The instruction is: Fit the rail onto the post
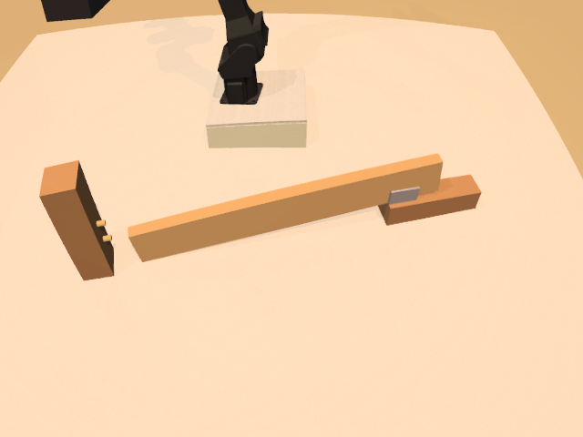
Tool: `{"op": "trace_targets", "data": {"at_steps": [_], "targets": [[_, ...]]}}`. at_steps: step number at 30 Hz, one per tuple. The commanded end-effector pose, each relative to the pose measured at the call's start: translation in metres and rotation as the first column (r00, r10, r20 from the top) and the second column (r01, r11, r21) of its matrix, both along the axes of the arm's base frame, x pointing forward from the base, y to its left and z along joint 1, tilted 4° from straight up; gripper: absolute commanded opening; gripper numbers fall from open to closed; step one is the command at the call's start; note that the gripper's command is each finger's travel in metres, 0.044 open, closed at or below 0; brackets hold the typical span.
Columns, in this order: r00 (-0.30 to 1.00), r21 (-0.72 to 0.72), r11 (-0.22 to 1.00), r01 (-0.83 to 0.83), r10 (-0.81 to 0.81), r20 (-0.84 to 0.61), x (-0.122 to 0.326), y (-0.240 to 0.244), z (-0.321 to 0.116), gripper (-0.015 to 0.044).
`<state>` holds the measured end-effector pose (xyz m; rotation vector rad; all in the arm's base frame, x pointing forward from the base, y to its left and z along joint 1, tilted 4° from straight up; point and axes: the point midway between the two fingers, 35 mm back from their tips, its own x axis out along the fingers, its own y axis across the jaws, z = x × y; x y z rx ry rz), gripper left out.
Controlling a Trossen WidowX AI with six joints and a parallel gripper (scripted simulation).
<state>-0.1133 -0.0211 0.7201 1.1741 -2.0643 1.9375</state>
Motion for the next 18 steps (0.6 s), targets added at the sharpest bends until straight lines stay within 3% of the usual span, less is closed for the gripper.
{"op": "trace_targets", "data": {"at_steps": [1, 9, 18], "targets": [[1.000, -0.002, 1.000, 0.002, -0.002, -0.001, 0.000, 0.001, 0.000, 0.0426], [0.982, -0.152, 0.975, 0.164, -0.176, -0.073, 0.003, 0.069, 0.014, 0.0440], [0.866, -0.365, 0.836, 0.409, -0.482, -0.135, 0.036, 0.173, 0.016, 0.0440]]}}
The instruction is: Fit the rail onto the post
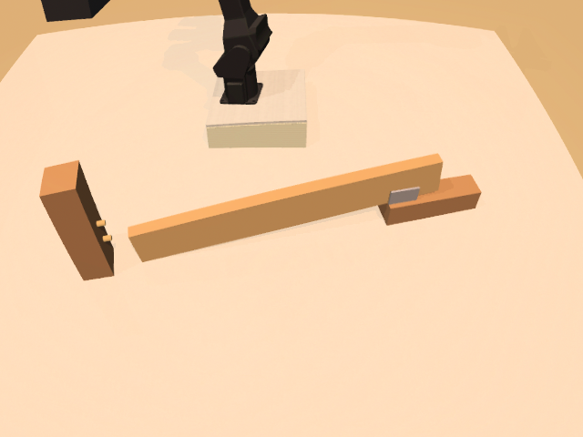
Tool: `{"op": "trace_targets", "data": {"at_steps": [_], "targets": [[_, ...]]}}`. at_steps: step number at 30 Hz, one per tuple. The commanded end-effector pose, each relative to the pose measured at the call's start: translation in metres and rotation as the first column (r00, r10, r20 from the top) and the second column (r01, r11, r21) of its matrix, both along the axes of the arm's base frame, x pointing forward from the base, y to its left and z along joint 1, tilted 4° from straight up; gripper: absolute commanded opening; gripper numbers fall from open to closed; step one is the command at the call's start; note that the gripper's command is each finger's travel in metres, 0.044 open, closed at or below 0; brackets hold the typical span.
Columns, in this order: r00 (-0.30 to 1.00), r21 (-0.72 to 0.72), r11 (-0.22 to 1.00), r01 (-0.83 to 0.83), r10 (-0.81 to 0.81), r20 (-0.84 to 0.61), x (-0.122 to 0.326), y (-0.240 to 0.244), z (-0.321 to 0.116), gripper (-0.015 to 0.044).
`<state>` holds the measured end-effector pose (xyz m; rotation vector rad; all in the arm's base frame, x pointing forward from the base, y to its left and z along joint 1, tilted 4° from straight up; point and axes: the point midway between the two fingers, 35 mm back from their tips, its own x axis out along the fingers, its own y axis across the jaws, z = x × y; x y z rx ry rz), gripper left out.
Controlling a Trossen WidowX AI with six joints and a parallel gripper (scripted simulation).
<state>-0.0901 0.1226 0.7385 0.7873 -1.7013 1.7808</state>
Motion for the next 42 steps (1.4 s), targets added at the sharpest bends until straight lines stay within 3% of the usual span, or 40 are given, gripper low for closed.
{"op": "trace_targets", "data": {"at_steps": [1, 13, 19, 25, 33, 42], "targets": [[0.991, -0.075, 0.990, 0.121, -0.124, -0.048, 0.018, 0.040, -0.003, 0.0440], [0.841, -0.323, 0.817, 0.477, -0.531, -0.101, 0.101, 0.139, -0.036, 0.0440], [0.668, -0.482, 0.598, 0.641, -0.744, -0.034, 0.169, 0.192, -0.078, 0.0440], [0.454, -0.603, 0.304, 0.737, -0.884, 0.110, 0.244, 0.227, -0.136, 0.0440], [0.179, -0.662, -0.141, 0.736, -0.903, 0.391, 0.342, 0.235, -0.235, 0.0440], [0.006, -0.560, -0.583, 0.589, -0.690, 0.724, 0.428, 0.193, -0.361, 0.0440]]}}
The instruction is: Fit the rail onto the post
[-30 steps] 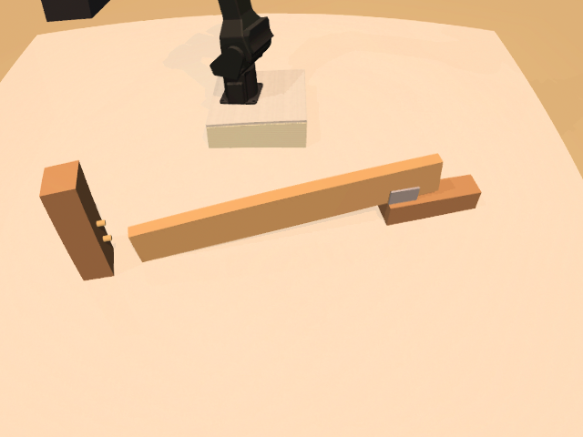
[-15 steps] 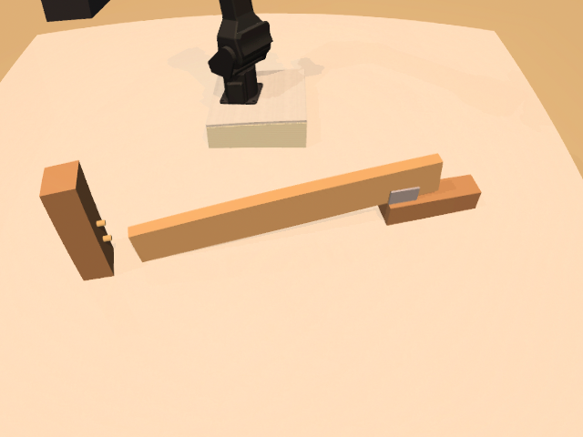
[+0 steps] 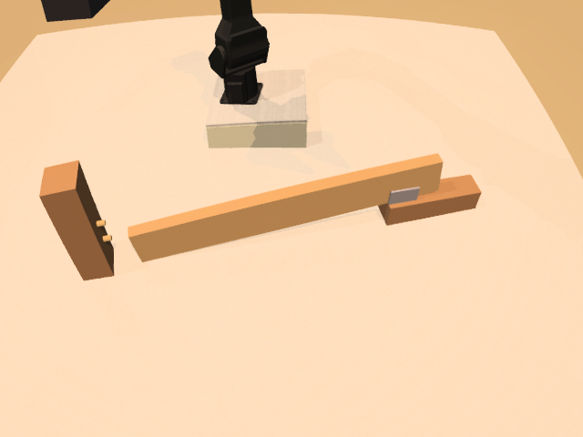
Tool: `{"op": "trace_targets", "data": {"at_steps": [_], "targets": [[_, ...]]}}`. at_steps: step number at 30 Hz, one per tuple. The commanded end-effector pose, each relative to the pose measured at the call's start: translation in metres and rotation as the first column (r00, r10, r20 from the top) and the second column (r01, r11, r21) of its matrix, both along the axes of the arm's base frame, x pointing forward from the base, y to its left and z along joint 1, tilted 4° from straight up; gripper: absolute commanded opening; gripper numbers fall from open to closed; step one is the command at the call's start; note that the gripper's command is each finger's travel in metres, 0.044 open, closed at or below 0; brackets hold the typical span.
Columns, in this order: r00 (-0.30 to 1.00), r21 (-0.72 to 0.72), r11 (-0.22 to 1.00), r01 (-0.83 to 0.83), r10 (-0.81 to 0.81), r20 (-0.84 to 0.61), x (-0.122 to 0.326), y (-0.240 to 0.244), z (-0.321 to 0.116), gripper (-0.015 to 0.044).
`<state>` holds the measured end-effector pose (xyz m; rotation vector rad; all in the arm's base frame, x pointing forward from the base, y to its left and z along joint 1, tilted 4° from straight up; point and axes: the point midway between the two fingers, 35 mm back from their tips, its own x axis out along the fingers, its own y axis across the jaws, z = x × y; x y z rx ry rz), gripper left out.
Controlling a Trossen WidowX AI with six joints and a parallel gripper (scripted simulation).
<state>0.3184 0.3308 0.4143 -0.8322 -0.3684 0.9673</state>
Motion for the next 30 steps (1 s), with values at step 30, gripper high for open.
{"op": "trace_targets", "data": {"at_steps": [30], "targets": [[0.762, -0.857, 0.268, -0.440, -0.393, -0.514, -0.028, -0.301, -0.342, 0.0440]]}}
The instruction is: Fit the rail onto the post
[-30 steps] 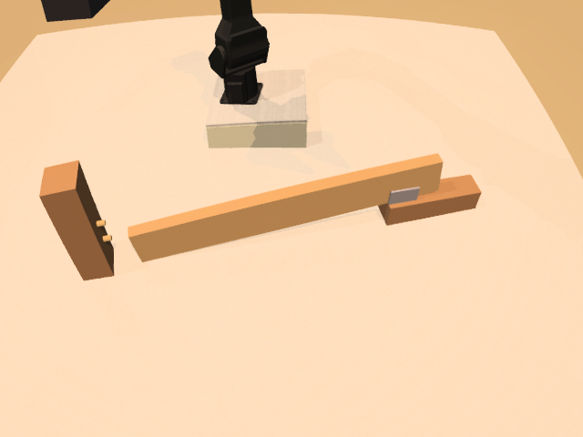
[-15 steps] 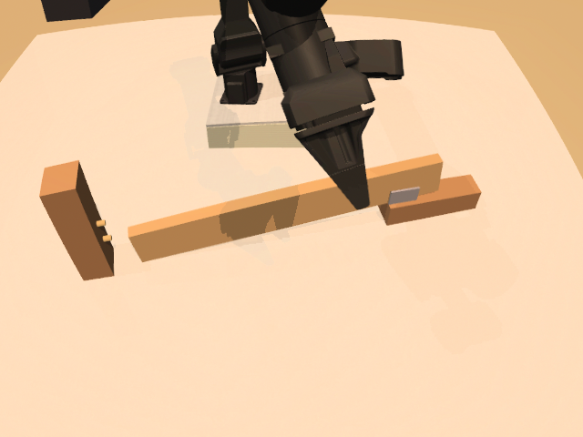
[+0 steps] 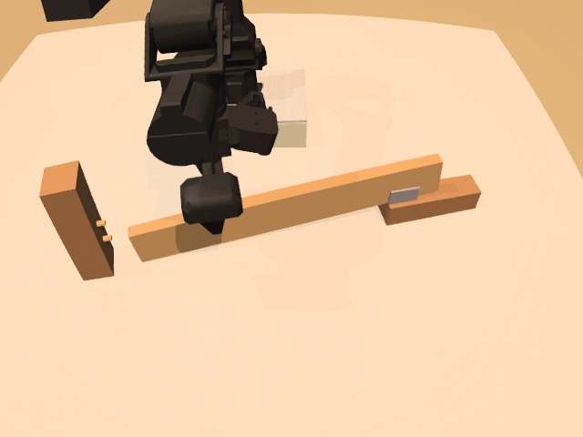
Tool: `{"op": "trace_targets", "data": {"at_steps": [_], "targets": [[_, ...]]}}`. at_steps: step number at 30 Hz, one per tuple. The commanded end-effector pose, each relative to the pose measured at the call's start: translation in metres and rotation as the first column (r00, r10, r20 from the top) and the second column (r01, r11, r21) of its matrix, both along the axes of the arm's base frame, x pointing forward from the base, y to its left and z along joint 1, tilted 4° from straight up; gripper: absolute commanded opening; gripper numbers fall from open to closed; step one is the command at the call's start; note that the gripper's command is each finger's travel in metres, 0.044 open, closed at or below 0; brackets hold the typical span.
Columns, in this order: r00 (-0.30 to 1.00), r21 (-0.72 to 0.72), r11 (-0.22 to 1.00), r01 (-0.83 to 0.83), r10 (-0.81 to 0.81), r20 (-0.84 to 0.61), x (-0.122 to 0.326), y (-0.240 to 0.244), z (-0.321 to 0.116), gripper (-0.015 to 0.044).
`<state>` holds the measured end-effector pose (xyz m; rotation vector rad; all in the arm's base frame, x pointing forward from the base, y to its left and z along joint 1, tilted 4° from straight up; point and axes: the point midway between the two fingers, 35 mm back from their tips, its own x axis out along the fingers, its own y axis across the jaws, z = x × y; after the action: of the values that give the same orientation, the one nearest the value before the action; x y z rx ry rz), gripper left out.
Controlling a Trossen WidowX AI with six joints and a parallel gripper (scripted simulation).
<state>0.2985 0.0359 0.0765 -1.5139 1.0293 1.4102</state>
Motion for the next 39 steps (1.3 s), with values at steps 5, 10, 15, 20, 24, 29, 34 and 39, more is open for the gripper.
{"op": "trace_targets", "data": {"at_steps": [5, 10, 15, 20, 24, 29, 34, 39], "targets": [[0.999, -0.018, 1.000, -0.023, 0.023, -0.040, -0.008, -0.010, -0.006, 0.0440], [0.999, -0.018, 1.000, -0.023, 0.023, -0.040, -0.007, -0.011, -0.014, 0.0440], [0.999, -0.018, 1.000, -0.023, 0.023, -0.040, -0.006, -0.011, -0.022, 0.0440], [0.999, -0.018, 1.000, -0.023, 0.023, -0.040, -0.006, -0.012, -0.030, 0.0440], [0.999, -0.018, 1.000, -0.023, 0.023, -0.040, -0.006, -0.012, -0.037, 0.0440], [0.999, -0.018, 1.000, -0.023, 0.023, -0.040, -0.006, -0.013, -0.045, 0.0440], [0.999, -0.018, 1.000, -0.023, 0.023, -0.041, -0.006, -0.013, -0.053, 0.0440], [0.999, -0.018, 1.000, -0.023, 0.023, -0.041, -0.007, -0.014, -0.061, 0.0440]]}}
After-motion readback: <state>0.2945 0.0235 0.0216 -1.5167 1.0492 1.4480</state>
